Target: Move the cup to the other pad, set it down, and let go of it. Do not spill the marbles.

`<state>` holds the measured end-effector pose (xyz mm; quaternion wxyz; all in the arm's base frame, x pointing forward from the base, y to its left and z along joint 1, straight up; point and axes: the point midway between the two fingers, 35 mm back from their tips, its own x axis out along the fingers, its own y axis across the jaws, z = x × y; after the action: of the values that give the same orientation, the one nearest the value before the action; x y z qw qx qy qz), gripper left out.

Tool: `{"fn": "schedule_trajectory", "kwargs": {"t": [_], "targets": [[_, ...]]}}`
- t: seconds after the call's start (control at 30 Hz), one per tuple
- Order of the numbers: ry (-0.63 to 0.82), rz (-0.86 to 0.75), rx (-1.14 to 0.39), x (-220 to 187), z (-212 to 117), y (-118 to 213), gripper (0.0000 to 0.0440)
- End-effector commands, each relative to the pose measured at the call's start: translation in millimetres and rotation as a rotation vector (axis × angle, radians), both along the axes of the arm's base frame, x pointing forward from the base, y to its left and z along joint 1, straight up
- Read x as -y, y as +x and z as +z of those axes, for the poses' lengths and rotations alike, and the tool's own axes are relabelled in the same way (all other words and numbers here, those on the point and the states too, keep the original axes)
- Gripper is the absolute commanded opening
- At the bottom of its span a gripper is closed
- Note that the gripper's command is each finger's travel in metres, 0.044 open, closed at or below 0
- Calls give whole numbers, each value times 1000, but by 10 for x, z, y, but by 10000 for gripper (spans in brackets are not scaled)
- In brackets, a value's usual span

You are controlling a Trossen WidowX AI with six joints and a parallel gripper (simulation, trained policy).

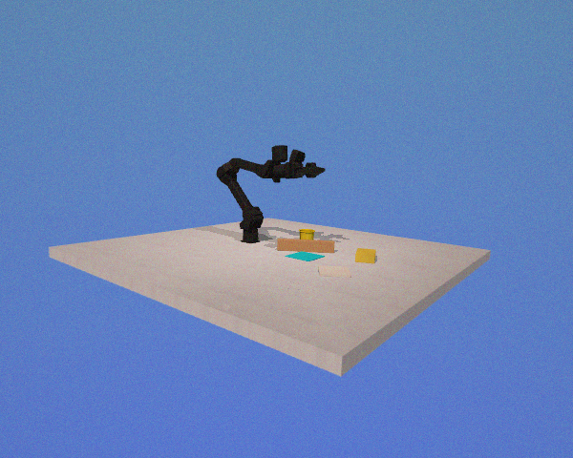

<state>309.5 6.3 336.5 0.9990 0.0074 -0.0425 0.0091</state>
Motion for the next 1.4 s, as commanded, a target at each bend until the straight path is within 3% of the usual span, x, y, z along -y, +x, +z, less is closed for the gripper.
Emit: {"fn": "schedule_trajectory", "kwargs": {"t": [0.0, 0.37, 0.47, 0.67, 1.37], "targets": [[2, 3, -2, -5, 2, -4, 374], [46, 29, -80, -61, -40, -43, 92], [71, 40, -110, -87, -52, -43, 93], [131, 65, -164, -154, -40, -38, 144], [384, 106, -415, -406, -73, -20, 142]]}}
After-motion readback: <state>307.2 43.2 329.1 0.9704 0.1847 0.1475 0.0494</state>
